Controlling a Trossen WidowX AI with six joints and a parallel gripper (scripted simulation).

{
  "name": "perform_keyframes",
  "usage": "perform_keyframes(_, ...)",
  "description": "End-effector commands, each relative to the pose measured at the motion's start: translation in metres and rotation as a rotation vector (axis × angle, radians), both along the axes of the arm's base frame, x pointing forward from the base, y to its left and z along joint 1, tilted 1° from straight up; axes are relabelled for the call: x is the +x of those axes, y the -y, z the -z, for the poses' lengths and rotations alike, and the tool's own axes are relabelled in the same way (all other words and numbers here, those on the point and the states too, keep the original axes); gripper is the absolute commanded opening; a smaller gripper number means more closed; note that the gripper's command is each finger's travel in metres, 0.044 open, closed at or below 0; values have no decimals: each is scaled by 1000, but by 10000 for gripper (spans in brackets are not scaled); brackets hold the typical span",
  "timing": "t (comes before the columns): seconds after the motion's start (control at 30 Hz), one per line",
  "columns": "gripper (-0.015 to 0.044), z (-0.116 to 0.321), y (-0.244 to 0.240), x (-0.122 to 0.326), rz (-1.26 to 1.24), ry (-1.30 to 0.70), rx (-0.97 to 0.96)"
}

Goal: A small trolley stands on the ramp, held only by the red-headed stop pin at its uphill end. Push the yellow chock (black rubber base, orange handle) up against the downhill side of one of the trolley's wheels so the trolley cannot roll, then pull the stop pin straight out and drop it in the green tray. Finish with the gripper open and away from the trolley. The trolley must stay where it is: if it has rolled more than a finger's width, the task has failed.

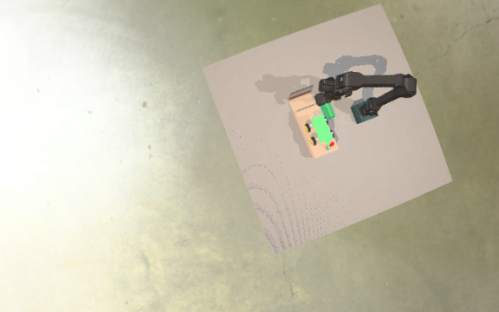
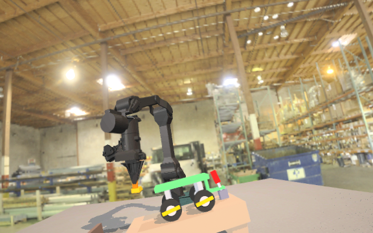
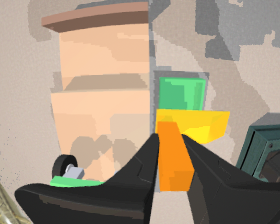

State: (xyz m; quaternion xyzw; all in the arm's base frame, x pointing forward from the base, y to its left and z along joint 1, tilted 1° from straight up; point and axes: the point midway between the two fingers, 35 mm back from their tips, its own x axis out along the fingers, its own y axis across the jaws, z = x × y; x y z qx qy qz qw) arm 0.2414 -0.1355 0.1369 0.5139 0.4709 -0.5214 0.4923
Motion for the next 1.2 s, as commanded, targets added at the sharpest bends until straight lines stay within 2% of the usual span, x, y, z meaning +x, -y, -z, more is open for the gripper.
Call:
perform_keyframes(0.0,0,-1,4,2,109,2,8)
perform_keyframes(1.17,0,-1,8,2,1369,-24,103)
